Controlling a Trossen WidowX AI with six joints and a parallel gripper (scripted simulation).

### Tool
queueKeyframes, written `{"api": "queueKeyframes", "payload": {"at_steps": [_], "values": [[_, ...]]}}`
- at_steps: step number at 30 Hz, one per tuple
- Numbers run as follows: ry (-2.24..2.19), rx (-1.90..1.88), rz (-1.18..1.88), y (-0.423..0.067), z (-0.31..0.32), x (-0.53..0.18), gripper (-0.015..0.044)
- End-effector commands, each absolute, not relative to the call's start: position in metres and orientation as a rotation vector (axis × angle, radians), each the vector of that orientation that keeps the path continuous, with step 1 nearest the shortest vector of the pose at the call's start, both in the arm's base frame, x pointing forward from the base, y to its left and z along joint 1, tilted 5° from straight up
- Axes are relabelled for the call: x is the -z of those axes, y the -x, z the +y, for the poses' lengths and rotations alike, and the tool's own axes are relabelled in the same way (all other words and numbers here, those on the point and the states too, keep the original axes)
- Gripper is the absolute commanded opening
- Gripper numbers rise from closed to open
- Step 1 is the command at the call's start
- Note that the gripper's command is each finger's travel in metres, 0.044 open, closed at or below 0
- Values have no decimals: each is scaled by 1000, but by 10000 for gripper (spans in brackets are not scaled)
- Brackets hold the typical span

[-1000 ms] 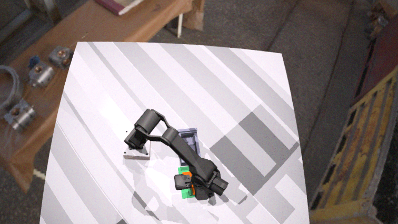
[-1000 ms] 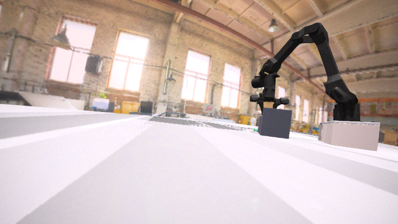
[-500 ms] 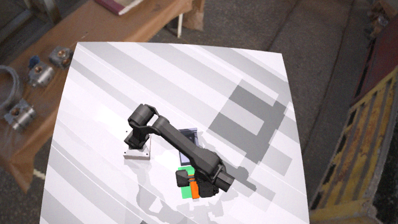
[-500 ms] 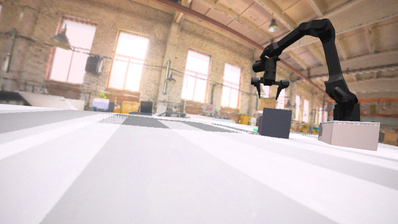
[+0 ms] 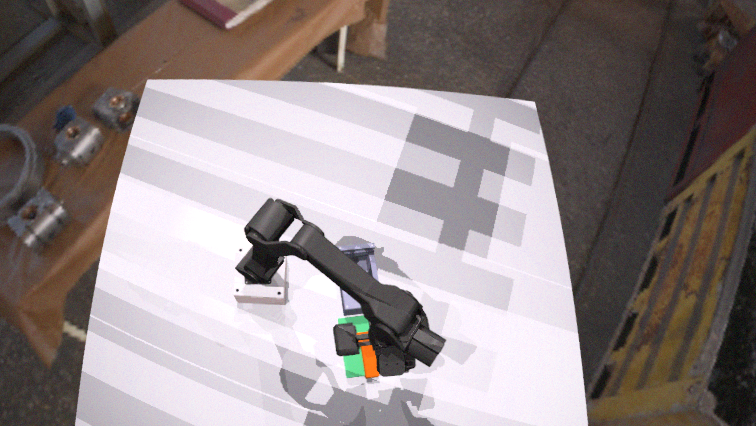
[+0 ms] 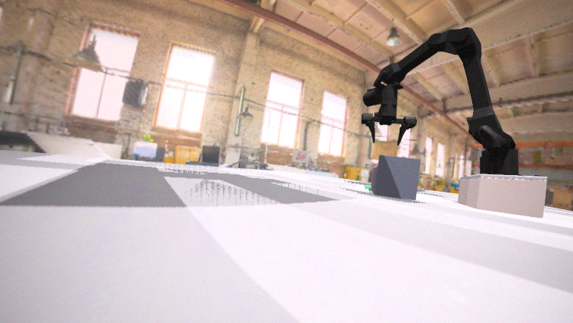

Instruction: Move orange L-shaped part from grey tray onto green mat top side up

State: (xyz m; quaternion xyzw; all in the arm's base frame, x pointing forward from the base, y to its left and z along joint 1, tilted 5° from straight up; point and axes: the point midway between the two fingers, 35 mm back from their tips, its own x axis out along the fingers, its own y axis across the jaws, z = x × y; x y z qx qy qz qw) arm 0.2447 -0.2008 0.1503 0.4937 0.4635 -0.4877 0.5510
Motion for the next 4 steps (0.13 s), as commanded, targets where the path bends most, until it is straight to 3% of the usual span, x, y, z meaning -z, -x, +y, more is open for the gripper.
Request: {"api": "queueKeyframes", "payload": {"at_steps": [1, 4], "values": [[-1168, 1153, 1094, -245, -201, -150, 400], [-1168, 1153, 1094, -245, -201, -150, 400]]}}
